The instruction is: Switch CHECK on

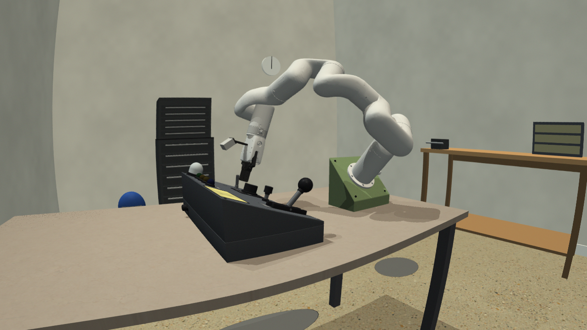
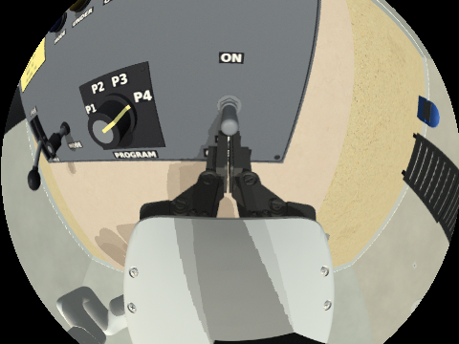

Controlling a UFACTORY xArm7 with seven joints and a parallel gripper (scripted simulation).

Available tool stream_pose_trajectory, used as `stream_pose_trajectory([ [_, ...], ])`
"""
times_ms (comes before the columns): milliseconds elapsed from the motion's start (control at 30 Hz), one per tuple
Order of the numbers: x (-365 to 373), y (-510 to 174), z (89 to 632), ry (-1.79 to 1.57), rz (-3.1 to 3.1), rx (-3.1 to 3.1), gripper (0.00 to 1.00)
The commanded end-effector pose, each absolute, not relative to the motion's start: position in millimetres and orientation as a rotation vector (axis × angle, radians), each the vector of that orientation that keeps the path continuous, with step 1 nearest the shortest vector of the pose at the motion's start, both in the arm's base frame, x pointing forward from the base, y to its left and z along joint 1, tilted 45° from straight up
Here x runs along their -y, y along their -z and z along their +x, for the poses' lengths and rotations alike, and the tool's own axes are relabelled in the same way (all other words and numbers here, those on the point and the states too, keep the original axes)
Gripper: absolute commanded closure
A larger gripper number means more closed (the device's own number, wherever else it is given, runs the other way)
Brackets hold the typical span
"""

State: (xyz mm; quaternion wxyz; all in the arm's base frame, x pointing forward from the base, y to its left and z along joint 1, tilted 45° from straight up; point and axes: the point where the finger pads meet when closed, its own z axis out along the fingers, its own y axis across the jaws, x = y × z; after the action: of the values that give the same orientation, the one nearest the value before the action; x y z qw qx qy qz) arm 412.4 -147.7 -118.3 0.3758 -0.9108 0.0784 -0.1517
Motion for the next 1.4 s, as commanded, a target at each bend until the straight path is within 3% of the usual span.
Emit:
stream_pose_trajectory([
  [0, 150.5, 117.0, 414.9, 0.391, -2.333, -0.201, 1.00],
  [1367, 148.5, 118.7, 407.8, 0.391, -2.333, -0.201, 1.00],
])
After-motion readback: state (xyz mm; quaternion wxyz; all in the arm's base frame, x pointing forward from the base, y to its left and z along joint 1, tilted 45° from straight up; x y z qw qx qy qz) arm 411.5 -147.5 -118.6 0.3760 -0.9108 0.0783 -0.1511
